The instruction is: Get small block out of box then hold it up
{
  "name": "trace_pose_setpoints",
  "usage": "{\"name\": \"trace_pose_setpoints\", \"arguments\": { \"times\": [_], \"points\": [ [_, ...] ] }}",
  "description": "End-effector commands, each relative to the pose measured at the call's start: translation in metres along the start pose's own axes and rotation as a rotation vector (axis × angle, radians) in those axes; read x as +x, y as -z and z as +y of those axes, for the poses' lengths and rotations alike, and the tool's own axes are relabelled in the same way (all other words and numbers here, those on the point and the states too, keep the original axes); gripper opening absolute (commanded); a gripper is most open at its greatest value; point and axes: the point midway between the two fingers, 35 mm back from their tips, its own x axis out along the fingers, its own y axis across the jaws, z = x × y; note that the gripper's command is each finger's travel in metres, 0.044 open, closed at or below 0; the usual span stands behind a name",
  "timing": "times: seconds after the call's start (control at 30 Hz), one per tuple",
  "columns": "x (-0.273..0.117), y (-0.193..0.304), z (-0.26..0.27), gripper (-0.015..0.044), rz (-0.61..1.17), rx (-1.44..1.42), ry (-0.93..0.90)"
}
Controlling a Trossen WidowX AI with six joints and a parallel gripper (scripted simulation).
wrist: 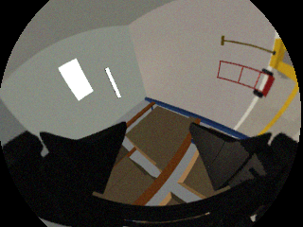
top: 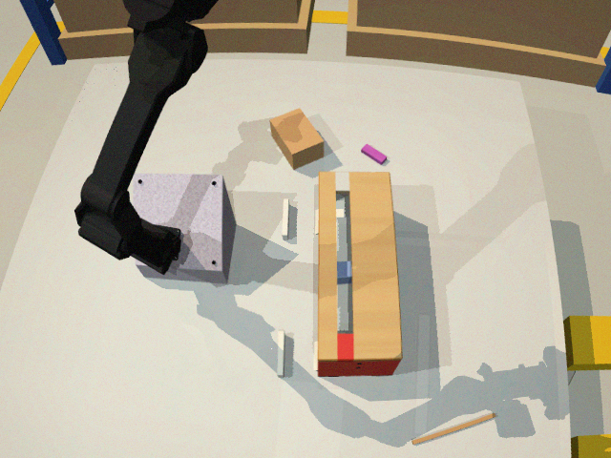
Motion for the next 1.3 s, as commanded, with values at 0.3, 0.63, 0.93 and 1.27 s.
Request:
{"name": "trace_pose_setpoints", "arguments": {
  "times": [0.3,0.63,0.93,1.27],
  "points": [
    [-0.033,-0.022,-0.217,0.0400,0.118,0.115,0.630],
    [-0.138,-0.052,-0.354,0.0400,0.093,0.283,1.170],
    [-0.274,-0.075,-0.423,0.0400,-0.013,0.475,1.677],
    [-0.412,-0.087,-0.426,0.0400,-0.176,0.680,2.176]
  ]
}}
